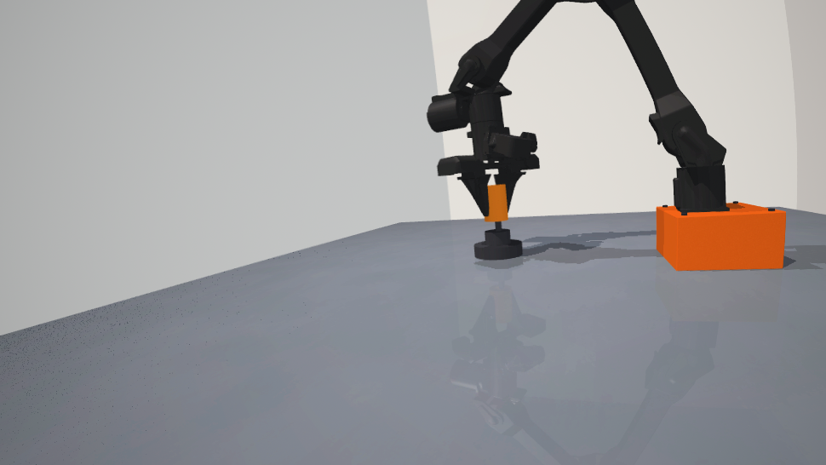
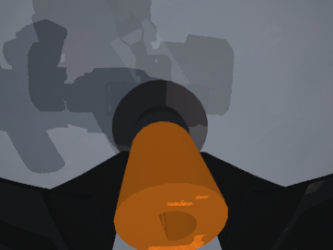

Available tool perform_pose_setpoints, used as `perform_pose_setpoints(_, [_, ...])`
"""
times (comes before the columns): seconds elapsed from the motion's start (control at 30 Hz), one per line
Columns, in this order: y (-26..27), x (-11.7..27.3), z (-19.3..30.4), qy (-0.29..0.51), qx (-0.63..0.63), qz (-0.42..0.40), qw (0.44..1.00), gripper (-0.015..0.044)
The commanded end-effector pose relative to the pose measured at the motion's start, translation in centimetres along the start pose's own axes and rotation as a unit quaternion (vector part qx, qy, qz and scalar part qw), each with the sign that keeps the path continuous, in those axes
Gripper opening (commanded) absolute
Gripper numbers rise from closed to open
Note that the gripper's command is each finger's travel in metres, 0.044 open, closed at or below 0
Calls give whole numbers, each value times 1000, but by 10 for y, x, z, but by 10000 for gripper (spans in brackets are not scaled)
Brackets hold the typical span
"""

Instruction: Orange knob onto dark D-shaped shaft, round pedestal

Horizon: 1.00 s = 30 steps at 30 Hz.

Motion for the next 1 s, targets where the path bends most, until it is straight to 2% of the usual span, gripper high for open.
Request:
perform_pose_setpoints(0.0, [0,0,1,1,1,1,1000,0])
perform_pose_setpoints(0.43, [-1,5,1,1,1,1,1000,0])
perform_pose_setpoints(0.67, [-1,4,1,1,101,1,995,0])
perform_pose_setpoints(0.97, [0,1,0,1,106,1,994,0])
Point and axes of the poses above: the point midway between the two fingers, 35 mm back from their tips, its own x axis back along the fingers, its own y axis across the jaws, z = x × y, the point moved 7 cm from there along x, back along the fingers, and after that the axes turned 2 degrees about -x, right-handed, at the moved point
